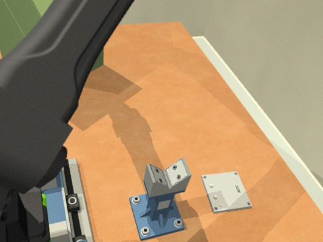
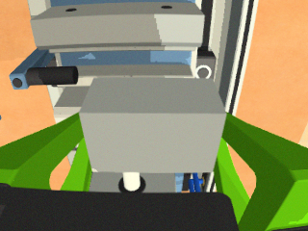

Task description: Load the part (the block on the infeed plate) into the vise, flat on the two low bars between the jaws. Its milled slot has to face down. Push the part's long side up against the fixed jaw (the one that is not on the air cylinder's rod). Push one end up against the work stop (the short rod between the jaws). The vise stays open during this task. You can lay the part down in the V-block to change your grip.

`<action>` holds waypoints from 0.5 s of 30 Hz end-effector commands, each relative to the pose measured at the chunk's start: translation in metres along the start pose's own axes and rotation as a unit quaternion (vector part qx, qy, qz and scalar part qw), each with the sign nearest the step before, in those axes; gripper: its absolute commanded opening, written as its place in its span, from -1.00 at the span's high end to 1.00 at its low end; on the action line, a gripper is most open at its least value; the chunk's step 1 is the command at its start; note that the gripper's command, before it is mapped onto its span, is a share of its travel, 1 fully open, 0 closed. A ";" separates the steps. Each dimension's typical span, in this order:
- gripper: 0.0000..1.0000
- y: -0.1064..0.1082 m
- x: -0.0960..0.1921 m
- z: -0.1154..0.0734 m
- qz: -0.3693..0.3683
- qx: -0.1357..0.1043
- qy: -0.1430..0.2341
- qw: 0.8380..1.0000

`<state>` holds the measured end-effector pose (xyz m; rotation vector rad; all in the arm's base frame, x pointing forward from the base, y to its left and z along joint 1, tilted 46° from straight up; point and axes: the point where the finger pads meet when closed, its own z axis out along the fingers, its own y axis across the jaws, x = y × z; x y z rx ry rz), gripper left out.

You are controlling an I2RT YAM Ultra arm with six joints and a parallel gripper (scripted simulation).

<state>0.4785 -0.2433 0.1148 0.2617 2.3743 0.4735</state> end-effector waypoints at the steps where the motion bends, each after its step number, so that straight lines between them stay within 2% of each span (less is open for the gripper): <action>1: 1.00 -0.001 -0.014 -0.019 -0.007 0.012 -0.021 1.000; 15: 1.00 0.001 -0.018 -0.022 -0.010 0.013 -0.022 1.000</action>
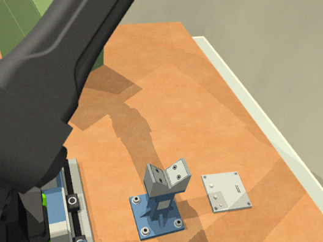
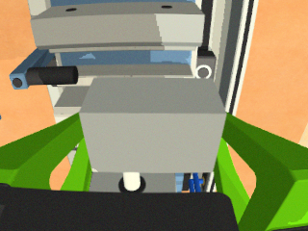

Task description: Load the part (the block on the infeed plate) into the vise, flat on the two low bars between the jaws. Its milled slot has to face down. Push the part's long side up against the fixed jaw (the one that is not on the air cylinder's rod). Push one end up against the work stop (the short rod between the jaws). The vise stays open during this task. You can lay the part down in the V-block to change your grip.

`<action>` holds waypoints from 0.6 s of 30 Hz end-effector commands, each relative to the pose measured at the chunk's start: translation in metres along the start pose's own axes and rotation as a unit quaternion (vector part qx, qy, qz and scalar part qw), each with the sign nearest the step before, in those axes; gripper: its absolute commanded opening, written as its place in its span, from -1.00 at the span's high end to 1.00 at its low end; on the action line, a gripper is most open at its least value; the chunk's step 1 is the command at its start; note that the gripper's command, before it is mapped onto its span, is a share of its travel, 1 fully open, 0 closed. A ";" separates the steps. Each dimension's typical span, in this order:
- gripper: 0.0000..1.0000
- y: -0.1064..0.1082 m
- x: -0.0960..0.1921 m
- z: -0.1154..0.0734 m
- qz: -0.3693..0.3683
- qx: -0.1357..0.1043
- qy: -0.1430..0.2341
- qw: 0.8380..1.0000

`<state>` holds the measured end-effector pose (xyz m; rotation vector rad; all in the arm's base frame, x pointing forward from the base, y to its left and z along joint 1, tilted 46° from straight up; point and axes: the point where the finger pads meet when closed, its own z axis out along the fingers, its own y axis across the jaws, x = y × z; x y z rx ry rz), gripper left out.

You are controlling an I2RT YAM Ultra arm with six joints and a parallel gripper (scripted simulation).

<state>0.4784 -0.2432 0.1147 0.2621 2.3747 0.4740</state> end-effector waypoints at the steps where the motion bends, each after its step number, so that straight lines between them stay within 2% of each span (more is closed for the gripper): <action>1: 1.00 0.001 -0.018 -0.022 -0.010 0.013 -0.022 1.000; 18: 1.00 0.002 -0.019 -0.023 -0.013 0.013 -0.022 1.000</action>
